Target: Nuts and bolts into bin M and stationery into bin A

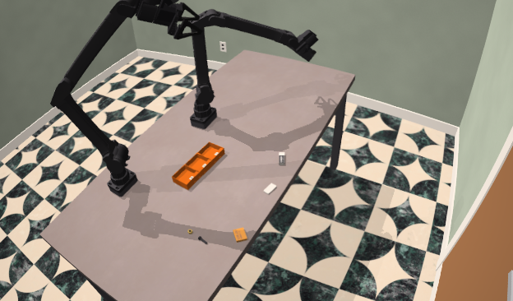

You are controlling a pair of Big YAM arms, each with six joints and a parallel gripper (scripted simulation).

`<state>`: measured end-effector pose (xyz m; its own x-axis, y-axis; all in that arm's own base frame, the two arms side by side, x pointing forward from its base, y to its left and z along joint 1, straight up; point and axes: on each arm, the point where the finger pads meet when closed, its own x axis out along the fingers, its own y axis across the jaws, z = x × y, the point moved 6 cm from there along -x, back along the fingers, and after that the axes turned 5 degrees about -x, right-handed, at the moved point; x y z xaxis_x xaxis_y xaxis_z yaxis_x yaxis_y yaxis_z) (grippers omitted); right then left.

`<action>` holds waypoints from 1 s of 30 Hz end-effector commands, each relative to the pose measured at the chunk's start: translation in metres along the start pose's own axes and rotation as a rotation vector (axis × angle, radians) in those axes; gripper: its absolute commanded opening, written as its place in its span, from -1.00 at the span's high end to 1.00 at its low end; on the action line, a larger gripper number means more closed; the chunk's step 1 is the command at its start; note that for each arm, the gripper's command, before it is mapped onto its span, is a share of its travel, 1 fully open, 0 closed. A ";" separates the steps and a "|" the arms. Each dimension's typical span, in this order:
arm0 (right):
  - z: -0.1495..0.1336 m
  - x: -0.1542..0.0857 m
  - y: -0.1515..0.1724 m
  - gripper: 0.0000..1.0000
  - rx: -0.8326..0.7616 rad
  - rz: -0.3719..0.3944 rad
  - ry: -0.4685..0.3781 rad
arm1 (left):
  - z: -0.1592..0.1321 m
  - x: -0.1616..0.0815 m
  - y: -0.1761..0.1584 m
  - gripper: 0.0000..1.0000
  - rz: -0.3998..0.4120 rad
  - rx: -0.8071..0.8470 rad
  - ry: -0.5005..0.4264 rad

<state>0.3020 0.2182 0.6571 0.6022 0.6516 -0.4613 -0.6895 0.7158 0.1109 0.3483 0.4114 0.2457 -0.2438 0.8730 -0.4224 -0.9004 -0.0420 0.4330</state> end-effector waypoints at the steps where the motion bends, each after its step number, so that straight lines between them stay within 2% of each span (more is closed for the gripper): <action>1: -0.008 -0.025 0.004 -1.00 -0.023 -0.020 0.011 | 0.005 -0.002 0.002 -1.00 -0.001 -0.010 -0.007; 5: -0.013 -0.034 0.004 -1.00 -0.025 -0.036 0.025 | 0.005 -0.002 0.002 -1.00 -0.001 -0.010 -0.007; 20: -0.053 -0.092 0.007 -1.00 -0.040 -0.135 0.111 | 0.005 -0.002 0.002 -1.00 -0.001 -0.010 -0.007; 30: -0.070 -0.114 0.008 -1.00 -0.048 -0.172 0.145 | 0.005 -0.002 0.002 -1.00 -0.001 -0.010 -0.007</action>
<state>0.2085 0.1380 0.6486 0.6503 0.4844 -0.5853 -0.5987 0.8010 -0.0023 0.3483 0.4114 0.2457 -0.2438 0.8730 -0.4224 -0.9004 -0.0420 0.4330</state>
